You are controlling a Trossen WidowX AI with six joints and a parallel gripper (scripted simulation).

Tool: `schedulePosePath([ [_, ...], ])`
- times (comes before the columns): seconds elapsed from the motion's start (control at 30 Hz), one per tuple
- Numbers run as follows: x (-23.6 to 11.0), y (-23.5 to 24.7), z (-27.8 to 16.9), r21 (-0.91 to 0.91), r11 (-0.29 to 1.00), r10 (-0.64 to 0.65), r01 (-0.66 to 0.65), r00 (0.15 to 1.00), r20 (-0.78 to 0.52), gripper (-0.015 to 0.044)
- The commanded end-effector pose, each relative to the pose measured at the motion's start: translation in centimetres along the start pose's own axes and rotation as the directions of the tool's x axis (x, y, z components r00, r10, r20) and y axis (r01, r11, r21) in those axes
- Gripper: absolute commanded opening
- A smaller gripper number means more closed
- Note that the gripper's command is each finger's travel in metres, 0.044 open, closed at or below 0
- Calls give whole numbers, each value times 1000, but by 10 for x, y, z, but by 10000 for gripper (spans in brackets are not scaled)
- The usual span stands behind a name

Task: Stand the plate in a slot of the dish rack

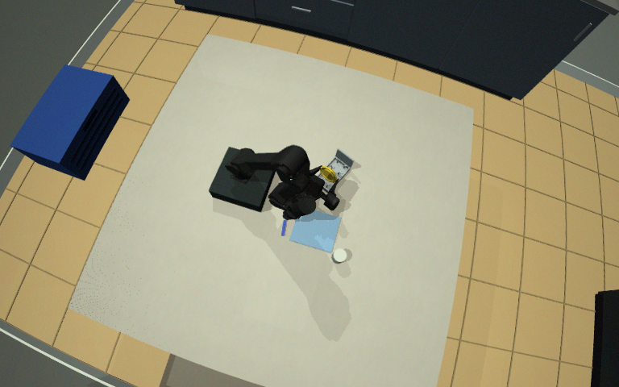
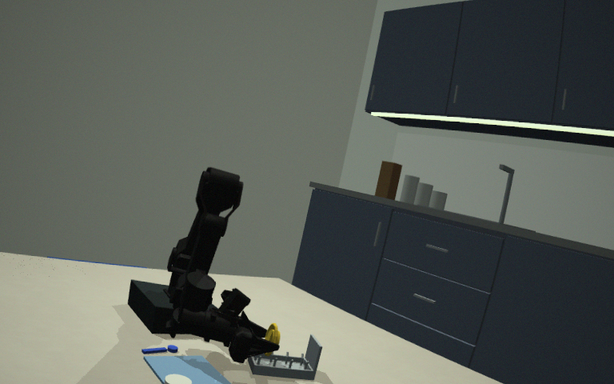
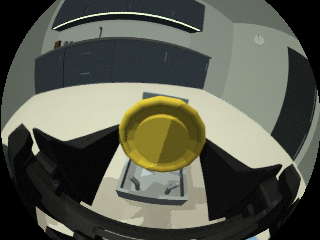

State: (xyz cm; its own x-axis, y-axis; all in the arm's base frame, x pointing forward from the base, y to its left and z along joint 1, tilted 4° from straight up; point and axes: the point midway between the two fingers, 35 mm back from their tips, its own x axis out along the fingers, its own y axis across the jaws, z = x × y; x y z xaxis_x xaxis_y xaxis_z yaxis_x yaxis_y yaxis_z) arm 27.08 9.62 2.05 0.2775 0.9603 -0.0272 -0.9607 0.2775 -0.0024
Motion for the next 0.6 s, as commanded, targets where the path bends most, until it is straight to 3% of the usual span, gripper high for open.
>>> schedulePosePath([
  [0.0,3,-1,-15,-7,1000,0,0,1000,-7,0],
  [0.47,2,0,-12,6,1000,0,1,1000,-6,0],
  [0.57,2,0,-12,2,1000,-1,1,1000,-6,79],
])
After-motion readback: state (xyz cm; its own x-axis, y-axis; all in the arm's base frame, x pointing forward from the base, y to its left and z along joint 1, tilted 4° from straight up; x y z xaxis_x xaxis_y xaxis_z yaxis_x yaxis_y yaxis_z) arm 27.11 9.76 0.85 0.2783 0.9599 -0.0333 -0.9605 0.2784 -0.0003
